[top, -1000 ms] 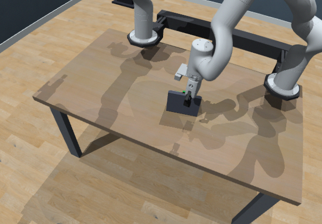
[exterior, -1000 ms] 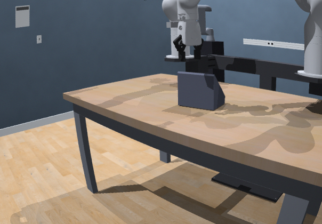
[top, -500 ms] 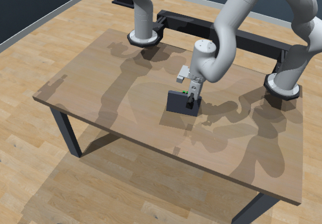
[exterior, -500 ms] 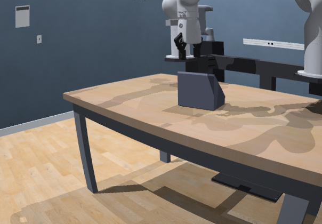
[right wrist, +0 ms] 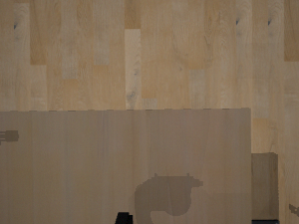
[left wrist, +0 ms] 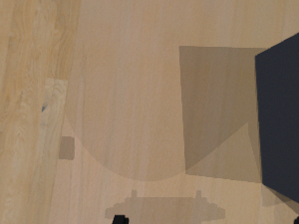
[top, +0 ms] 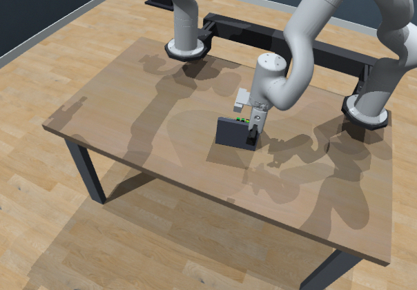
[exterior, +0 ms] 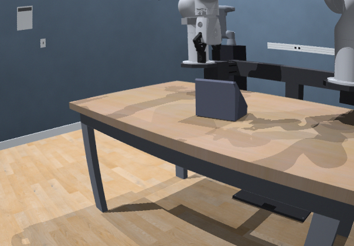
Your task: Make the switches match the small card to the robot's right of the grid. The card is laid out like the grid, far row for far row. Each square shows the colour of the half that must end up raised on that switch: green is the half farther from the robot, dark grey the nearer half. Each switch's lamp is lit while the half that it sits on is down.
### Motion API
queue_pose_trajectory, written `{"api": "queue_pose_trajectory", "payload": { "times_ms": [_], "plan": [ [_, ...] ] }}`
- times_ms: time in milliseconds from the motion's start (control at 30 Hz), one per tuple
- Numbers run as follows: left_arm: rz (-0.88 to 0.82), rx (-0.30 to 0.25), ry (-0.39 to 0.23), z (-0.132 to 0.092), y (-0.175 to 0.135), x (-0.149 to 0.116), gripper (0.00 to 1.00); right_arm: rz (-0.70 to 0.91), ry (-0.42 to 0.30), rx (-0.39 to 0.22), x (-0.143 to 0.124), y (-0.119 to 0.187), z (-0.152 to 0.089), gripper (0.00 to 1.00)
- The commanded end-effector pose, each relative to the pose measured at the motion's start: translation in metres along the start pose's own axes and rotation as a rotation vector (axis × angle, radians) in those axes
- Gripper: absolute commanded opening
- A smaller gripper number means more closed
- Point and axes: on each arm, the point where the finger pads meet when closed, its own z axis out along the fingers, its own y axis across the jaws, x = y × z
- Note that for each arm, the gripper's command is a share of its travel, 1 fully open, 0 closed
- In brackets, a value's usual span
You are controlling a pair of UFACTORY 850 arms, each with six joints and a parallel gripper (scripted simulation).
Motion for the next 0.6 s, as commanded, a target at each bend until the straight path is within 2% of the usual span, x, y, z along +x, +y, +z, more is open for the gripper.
{"api": "queue_pose_trajectory", "payload": {
  "times_ms": [0,567],
  "plan": [
    [-0.036,0.002,0.002,-0.006,-0.01,-0.006,1.0,0.0,0.002,0.0,0.0,0.0,-0.001,1.0],
    [-0.212,0.006,0.003,-0.03,-0.05,-0.042,1.0,0.0,0.002,0.0,0.0,0.0,-0.001,1.0]
  ]
}}
